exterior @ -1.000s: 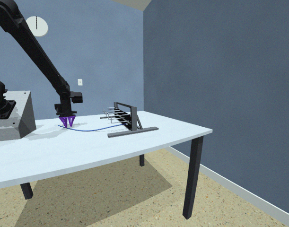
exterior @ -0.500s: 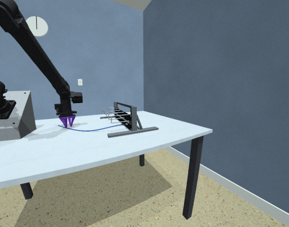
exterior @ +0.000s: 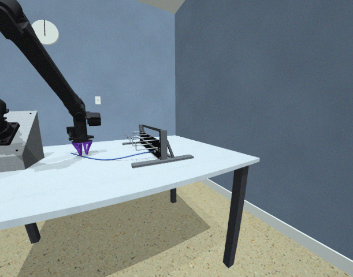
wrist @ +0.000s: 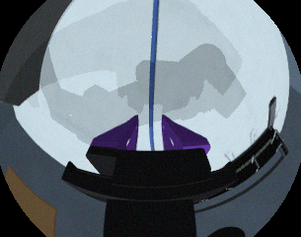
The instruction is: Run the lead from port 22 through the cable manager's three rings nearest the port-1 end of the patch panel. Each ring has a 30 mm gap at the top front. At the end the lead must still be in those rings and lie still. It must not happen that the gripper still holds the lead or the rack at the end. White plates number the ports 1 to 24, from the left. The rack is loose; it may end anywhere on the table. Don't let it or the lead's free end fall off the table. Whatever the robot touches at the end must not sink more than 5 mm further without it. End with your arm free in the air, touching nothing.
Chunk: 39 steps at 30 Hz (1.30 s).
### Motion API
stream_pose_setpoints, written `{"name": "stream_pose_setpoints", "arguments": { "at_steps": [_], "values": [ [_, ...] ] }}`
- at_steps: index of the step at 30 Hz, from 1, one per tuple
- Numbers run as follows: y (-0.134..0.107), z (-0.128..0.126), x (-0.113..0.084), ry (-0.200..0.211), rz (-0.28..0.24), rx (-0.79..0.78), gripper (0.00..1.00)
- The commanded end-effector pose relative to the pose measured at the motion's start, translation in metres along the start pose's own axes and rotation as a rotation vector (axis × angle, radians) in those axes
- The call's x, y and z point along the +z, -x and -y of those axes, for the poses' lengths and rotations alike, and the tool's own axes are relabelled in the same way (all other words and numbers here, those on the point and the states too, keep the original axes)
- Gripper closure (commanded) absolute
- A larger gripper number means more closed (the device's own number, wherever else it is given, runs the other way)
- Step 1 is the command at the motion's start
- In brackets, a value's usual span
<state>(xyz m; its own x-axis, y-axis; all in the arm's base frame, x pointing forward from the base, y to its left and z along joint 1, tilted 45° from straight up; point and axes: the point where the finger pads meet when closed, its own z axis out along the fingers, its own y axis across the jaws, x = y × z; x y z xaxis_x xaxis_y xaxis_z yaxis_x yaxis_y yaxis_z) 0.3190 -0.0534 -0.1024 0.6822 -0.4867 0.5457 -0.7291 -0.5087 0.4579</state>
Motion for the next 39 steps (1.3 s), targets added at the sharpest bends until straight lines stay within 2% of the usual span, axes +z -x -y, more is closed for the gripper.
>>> {"name": "stream_pose_setpoints", "arguments": {
  "at_steps": [1, 39],
  "values": [
    [-0.0118, 0.0083, -0.0034, -0.020, -0.010, 0.021, 0.68],
    [-0.0143, 0.0104, -0.0032, -0.020, -0.010, 0.025, 0.68]
  ]
}}
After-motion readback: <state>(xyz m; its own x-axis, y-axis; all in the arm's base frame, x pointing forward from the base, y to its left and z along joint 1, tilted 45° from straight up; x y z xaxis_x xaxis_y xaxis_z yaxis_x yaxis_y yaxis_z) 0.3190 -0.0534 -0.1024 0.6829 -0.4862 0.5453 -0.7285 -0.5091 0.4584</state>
